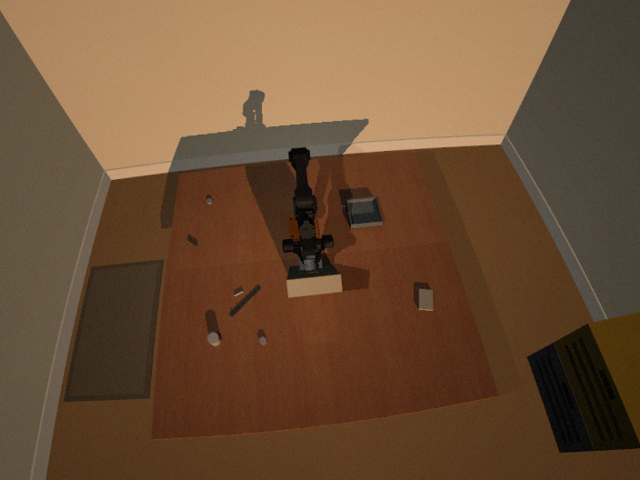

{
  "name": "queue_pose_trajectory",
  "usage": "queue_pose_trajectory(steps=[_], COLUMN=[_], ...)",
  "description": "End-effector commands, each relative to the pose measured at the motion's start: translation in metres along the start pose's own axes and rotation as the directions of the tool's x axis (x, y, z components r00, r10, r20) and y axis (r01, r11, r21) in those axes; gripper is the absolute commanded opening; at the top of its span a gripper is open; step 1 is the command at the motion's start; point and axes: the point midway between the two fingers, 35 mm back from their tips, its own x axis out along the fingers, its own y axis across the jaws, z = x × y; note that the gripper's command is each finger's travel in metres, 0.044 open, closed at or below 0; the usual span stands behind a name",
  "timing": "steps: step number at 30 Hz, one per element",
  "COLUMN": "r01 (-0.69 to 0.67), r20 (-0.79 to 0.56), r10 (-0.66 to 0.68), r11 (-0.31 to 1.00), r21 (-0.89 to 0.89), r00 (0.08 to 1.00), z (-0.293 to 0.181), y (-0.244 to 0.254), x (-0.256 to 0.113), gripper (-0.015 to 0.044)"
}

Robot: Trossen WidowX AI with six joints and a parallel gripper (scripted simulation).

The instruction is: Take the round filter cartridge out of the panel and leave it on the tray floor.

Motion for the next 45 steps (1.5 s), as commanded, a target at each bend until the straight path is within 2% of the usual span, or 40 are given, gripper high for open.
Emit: queue_pose_trajectory(steps=[1, 21, 45], r01=[0.0, 0.0, -0.005], r20=[0.011, 0.007, 0.002], r10=[0.0, 0.0, 0.005], r11=[1.0, 1.0, 1.0], r21=[0.0, 0.0, 0.004], r00=[1.0, 1.0, 1.0], z=[0.014, 0.018, 0.018], y=[0.0, 0.0, 0.074], x=[-0.006, -0.096, -0.084], gripper=[0.0, 0.0, 0.0])
